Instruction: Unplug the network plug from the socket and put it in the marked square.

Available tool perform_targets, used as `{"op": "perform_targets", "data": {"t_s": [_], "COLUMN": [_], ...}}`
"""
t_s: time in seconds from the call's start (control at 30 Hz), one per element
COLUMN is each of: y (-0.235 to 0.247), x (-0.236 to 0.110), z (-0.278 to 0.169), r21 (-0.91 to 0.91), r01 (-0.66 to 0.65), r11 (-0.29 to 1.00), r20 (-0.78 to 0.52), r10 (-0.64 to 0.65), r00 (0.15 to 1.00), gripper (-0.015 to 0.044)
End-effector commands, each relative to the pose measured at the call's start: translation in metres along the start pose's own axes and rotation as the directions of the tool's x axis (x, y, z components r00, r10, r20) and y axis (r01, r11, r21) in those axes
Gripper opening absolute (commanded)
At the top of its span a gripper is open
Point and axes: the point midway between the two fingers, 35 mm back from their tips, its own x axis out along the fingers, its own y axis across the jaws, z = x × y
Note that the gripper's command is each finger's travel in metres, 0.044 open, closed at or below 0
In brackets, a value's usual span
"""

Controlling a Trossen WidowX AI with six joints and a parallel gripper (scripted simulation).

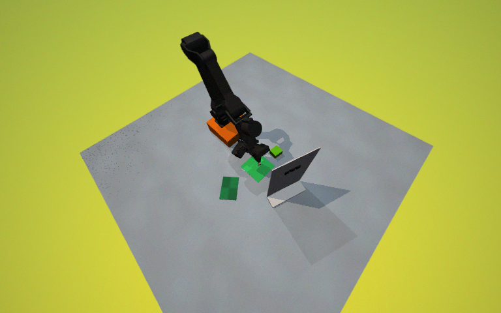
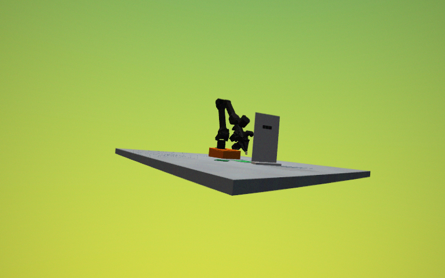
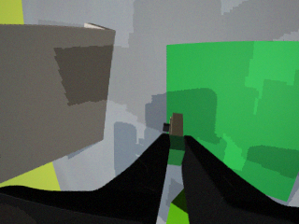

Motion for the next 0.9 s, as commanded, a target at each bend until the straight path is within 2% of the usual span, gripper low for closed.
{"op": "perform_targets", "data": {"t_s": [0.0, 0.87], "y": [-0.006, -0.025], "x": [0.005, 0.028], "z": [-0.001, -0.001], "r21": [0.004, 0.004], "r01": [0.011, 0.011], "r11": [1.000, 1.000], "r20": [-0.004, -0.004], "r10": [-0.011, -0.011], "r00": [1.000, 1.000], "gripper": [0.0000, 0.0000]}}
